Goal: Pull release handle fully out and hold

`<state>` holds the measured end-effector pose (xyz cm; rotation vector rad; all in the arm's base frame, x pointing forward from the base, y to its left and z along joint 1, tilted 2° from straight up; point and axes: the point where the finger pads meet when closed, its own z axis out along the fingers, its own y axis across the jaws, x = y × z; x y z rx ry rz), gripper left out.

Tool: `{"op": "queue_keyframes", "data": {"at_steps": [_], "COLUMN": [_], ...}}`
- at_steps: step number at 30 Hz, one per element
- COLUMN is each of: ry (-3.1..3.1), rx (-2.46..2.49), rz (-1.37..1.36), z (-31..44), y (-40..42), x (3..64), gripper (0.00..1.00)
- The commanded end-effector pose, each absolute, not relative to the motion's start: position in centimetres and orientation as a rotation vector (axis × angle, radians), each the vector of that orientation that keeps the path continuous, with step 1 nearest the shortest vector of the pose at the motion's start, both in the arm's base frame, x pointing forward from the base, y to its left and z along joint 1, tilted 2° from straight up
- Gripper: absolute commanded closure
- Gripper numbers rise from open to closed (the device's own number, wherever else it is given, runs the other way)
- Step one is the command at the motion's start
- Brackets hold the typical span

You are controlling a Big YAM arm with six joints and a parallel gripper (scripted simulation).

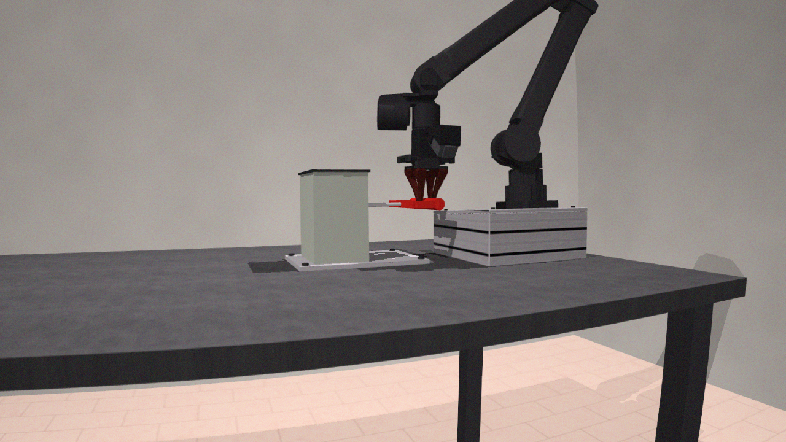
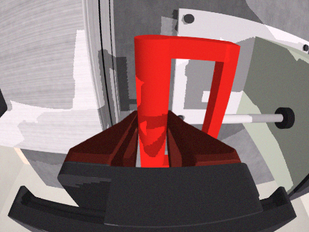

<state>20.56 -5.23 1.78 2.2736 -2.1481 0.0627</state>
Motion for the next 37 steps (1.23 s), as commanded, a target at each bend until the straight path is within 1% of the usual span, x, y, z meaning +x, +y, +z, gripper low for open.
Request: {"op": "queue_keyframes", "data": {"at_steps": [1, 37], "ry": [-2.097, -2.092], "rx": [2.176, 2.18], "rz": [-0.093, -0.1], "z": [2.01, 1.95], "y": [-5.54, -5.41], "x": [14.94, 14.92], "gripper": [1.0, 1.0]}}
